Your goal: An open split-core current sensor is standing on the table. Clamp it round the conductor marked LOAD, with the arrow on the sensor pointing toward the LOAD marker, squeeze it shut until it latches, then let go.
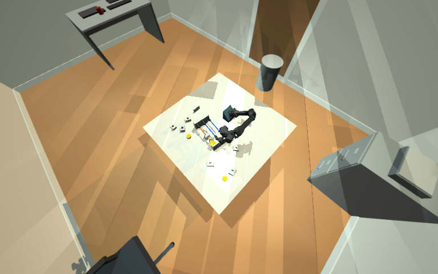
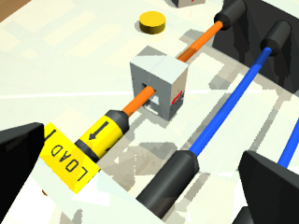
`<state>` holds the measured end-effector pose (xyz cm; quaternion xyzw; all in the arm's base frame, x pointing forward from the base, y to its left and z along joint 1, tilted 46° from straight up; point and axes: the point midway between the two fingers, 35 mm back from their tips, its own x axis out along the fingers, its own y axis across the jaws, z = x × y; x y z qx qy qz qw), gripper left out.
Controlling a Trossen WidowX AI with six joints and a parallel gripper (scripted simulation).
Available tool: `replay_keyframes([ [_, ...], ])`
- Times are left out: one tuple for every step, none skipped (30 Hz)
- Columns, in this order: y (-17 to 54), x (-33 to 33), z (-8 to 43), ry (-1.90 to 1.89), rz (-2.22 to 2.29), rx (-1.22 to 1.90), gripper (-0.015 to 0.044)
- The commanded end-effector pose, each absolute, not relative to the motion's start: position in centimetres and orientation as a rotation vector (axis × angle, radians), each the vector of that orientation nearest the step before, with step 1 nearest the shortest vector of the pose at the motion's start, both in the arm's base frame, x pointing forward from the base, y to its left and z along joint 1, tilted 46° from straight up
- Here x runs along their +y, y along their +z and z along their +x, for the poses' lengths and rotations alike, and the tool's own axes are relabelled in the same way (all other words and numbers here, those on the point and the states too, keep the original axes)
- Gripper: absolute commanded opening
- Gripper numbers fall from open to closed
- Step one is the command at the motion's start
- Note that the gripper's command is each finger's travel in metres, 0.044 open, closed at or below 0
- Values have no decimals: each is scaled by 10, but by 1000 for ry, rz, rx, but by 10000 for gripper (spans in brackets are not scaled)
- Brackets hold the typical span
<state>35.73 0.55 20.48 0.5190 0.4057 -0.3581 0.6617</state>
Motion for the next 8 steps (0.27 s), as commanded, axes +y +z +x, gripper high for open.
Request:
replay_keyframes([
  [206, 6, 357, -806, 1176, 918, 440],
  [206, 6, 357, -806, 1176, 918, 440],
  [204, 5, 358, -809, 1184, 929, 440],
  [198, 3, 360, -816, 1208, 961, 440],
  [188, -2, 364, -826, 1252, 1013, 440],
  [177, -7, 367, -836, 1311, 1077, 440],
  [166, -14, 371, -844, 1378, 1137, 440],
  [194, 6, 362, -801, 1250, 1008, 440],
])
